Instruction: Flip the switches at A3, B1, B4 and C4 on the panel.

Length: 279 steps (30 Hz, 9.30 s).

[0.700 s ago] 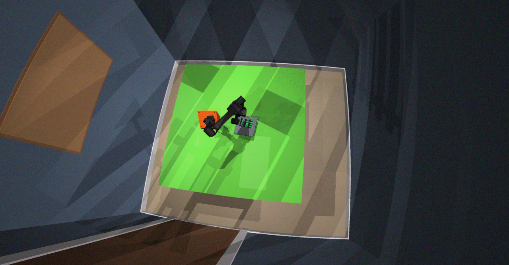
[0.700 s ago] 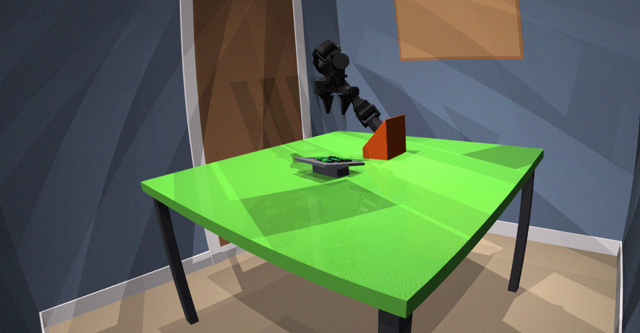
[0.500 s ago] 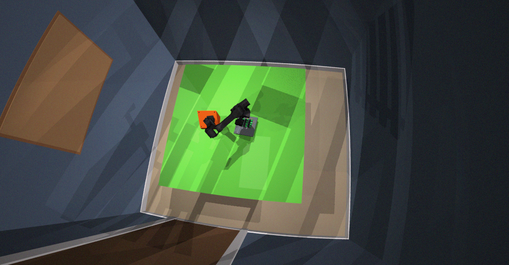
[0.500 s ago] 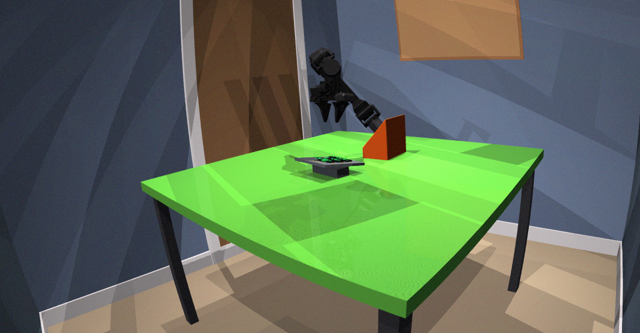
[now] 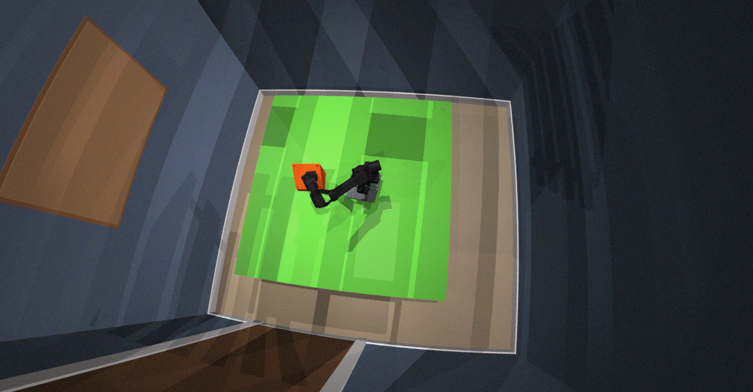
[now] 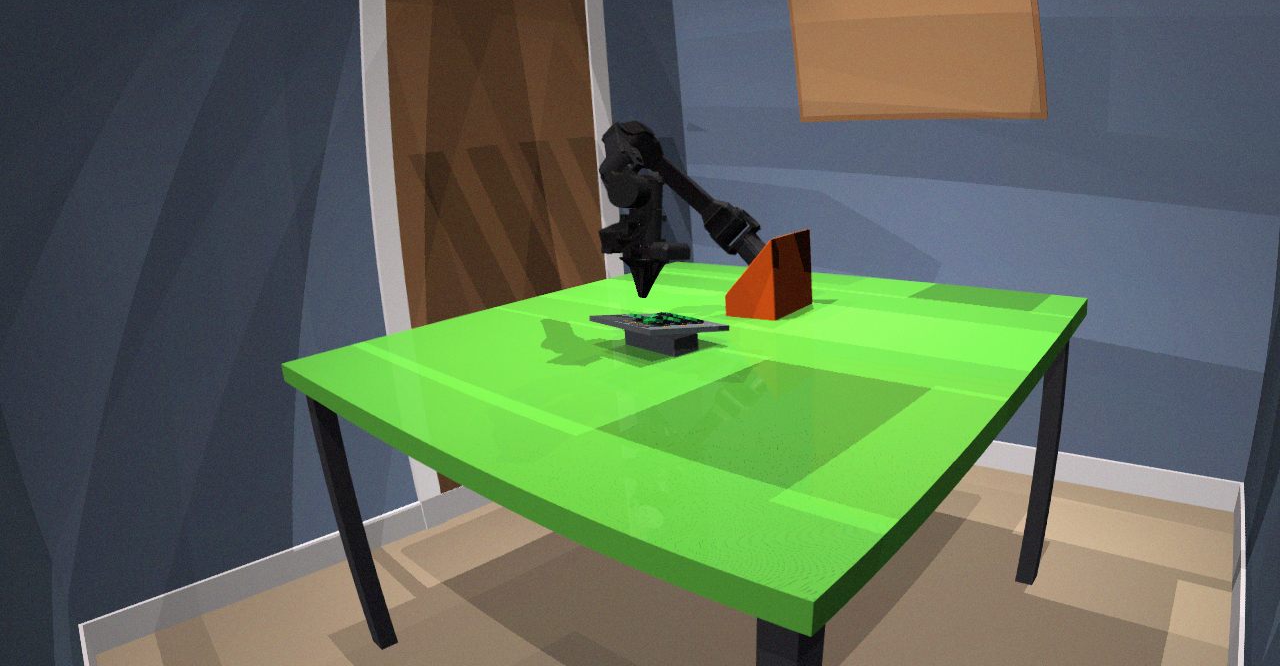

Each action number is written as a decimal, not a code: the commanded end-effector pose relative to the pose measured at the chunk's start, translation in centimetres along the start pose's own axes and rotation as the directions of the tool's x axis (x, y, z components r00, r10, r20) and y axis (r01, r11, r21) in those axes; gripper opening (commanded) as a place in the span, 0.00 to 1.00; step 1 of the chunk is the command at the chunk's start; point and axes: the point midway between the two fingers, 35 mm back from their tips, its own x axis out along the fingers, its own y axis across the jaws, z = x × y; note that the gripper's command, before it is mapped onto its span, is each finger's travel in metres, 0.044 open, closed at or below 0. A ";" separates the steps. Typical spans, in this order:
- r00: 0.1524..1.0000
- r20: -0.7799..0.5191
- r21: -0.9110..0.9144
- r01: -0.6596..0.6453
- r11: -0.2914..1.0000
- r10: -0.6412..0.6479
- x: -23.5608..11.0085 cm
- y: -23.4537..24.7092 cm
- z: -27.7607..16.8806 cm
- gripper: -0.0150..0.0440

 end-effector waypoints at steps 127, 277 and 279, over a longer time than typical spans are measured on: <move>1.000 -0.002 -0.012 0.003 1.000 -0.003 3.1 4.0 -4.1 0.25; 0.999 0.050 -0.014 0.005 1.000 -0.005 3.5 -2.0 -6.1 0.25; 0.999 0.050 -0.014 0.005 1.000 -0.005 3.6 -2.0 -6.1 0.25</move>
